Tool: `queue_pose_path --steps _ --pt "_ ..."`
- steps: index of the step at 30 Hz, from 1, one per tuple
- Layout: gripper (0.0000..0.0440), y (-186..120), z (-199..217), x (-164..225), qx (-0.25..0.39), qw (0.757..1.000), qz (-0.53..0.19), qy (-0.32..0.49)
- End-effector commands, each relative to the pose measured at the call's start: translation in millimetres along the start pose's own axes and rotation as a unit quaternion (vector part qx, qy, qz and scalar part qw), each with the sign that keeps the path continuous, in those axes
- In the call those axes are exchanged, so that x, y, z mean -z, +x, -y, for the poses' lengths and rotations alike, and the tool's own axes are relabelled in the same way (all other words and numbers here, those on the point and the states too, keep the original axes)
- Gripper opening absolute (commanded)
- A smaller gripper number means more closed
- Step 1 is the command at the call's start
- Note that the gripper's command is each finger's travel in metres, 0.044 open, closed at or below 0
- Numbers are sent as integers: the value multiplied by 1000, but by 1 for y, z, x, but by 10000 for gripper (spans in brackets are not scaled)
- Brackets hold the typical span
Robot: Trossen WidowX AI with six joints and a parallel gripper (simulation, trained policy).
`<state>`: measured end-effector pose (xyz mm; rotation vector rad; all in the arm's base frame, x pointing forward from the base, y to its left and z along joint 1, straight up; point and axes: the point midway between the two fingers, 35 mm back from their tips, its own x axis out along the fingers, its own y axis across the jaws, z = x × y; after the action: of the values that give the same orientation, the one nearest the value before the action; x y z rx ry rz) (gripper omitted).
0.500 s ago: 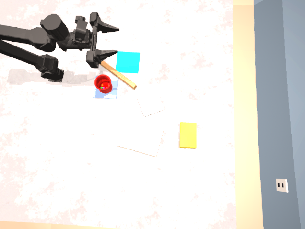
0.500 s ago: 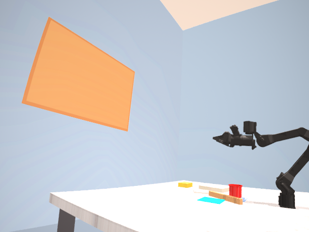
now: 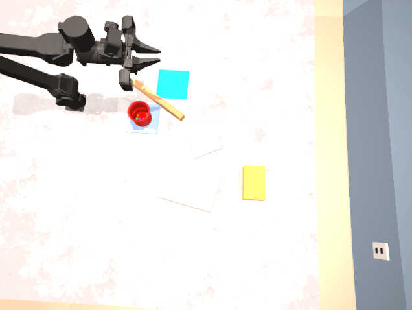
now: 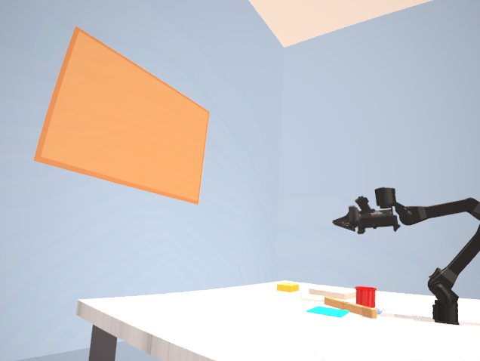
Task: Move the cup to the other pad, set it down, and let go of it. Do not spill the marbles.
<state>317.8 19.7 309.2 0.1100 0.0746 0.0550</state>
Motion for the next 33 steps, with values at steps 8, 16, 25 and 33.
queue_pose_path --steps 8,16,25,33 --pt "73 2 -17 13 -14 996 -72 49" --pt "79 2 -29 23 -17 987 -135 85" --pt "83 1 -39 35 -8 971 -207 119" --pt "86 -2 -45 47 8 952 -272 137"
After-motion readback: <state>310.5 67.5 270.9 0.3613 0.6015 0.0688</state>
